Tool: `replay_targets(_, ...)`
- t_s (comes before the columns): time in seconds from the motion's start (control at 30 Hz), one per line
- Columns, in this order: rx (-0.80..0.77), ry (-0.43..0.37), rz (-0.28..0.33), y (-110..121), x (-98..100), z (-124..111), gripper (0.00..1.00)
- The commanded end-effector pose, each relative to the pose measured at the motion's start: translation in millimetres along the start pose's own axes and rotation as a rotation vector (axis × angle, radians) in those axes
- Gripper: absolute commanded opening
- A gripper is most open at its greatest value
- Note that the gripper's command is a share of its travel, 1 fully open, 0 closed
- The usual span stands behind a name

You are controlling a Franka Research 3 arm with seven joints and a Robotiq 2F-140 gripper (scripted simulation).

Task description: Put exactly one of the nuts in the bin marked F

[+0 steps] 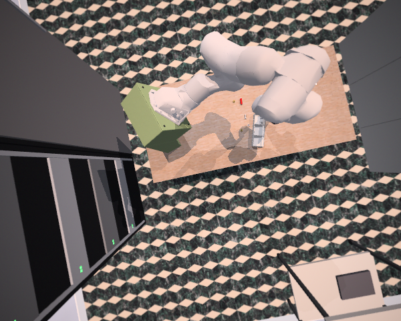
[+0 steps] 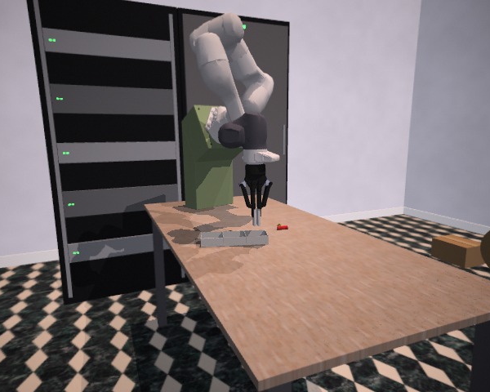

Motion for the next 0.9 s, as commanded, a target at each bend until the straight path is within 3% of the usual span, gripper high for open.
replay_targets(0.0,-0.054,0.004,-0.015,1,-1.0,-2,0.05)
replay_targets(0.23,-0.054,0.004,-0.015,1,-1.0,-2,0.05)
replay_targets(0.87,-0.054,0.004,-0.015,1,-46.3,-2,0.05)
Point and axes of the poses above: the point where the finger pads meet when closed, its own x axis back along the fingers, its own y axis across the jaws, z = x × y, the point moved 3 cm from there along x, back along the fingers, and after that the axes turned 6 degrees about -x, right-handed, at the moved point
